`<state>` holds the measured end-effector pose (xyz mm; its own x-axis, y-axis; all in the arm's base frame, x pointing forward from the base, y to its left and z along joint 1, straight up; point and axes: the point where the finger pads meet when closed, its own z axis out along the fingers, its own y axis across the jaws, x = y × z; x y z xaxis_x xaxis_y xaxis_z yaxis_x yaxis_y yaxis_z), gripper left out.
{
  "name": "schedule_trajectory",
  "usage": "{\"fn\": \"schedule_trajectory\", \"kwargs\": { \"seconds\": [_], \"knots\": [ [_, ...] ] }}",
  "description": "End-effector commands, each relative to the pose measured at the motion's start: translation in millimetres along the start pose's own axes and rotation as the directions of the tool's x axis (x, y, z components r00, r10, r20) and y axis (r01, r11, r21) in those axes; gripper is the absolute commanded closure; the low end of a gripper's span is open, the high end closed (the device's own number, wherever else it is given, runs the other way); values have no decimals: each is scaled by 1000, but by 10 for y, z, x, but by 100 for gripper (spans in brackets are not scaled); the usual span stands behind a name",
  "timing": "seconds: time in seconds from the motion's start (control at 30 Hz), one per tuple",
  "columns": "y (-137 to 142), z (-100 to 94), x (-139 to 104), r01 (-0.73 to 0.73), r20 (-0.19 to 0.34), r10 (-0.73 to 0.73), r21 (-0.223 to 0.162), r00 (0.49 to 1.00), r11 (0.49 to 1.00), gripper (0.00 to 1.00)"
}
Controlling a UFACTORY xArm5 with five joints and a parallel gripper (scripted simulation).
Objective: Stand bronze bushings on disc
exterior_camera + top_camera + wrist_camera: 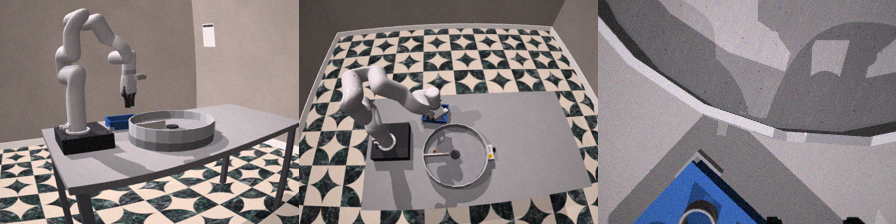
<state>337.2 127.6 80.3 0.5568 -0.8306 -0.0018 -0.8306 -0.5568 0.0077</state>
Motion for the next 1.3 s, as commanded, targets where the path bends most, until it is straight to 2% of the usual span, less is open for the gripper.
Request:
{"fn": "schedule_trajectory", "kwargs": {
  "seconds": [0.0, 0.27, 0.5, 1.27],
  "knots": [
    [121, -20, 603, 6, -1, -6, 6, 1000, 1000, 100],
    [308, -17, 1316, 6, -1, -6, 6, 1000, 1000, 100],
    [367, -16, 1544, 6, -1, -6, 6, 1000, 1000, 100],
    [382, -16, 1600, 6, -1, -6, 6, 1000, 1000, 100]
  ]
}}
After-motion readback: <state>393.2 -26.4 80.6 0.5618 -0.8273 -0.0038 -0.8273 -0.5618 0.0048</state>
